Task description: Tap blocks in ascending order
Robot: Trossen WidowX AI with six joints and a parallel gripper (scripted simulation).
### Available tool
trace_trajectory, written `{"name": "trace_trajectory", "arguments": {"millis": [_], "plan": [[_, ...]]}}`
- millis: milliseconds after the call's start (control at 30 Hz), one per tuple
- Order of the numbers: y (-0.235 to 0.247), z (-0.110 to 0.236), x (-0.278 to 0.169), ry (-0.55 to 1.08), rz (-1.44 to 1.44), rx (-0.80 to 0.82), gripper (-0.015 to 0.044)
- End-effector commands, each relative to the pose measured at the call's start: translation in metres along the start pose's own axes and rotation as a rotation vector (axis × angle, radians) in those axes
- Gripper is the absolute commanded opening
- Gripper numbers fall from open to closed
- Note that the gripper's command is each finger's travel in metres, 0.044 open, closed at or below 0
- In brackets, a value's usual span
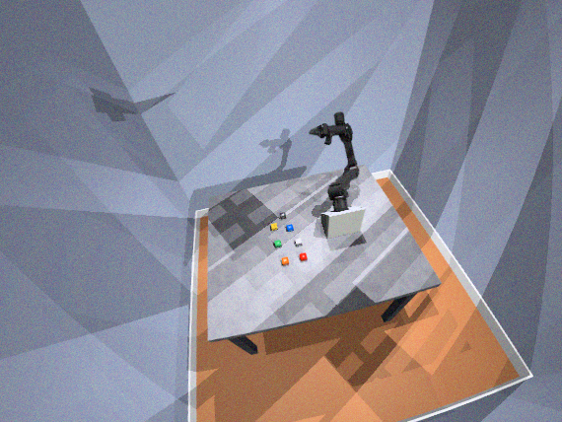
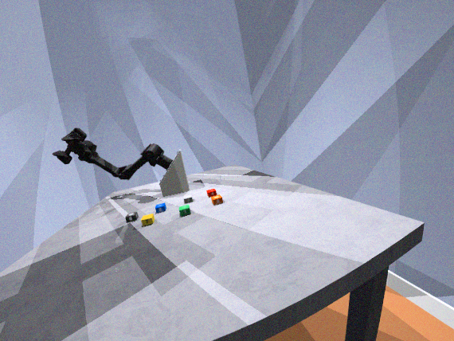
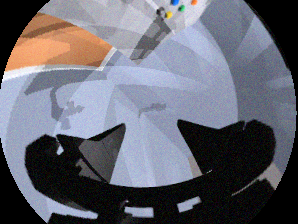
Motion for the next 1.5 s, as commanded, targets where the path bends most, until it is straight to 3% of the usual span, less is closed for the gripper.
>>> {"name": "trace_trajectory", "arguments": {"millis": [0,200,433,767,967,1167,1400,1467], "plan": [[-0.003,-0.001,-0.002,-0.003,0.012,-0.001,0.0400],[-0.073,-0.040,-0.022,-0.143,0.503,-0.012,0.0400],[-0.146,-0.102,-0.007,-0.372,1.164,-0.099,0.0400],[-0.210,-0.190,0.071,-0.718,2.000,-0.486,0.0400],[-0.224,-0.229,0.141,-0.880,2.390,-0.918,0.0400],[-0.222,-0.250,0.219,-0.935,2.631,-1.529,0.0400],[-0.205,-0.248,0.313,-0.738,2.604,-2.437,0.0400],[-0.200,-0.244,0.330,-0.655,2.548,-2.620,0.0400]]}}
Point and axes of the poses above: the point midway between the two fingers, 35 mm back from their tips, its own z axis back along the fingers, its own y axis across the jaws, x = y × z, the point moved 2 cm from there along z, back along the fingers
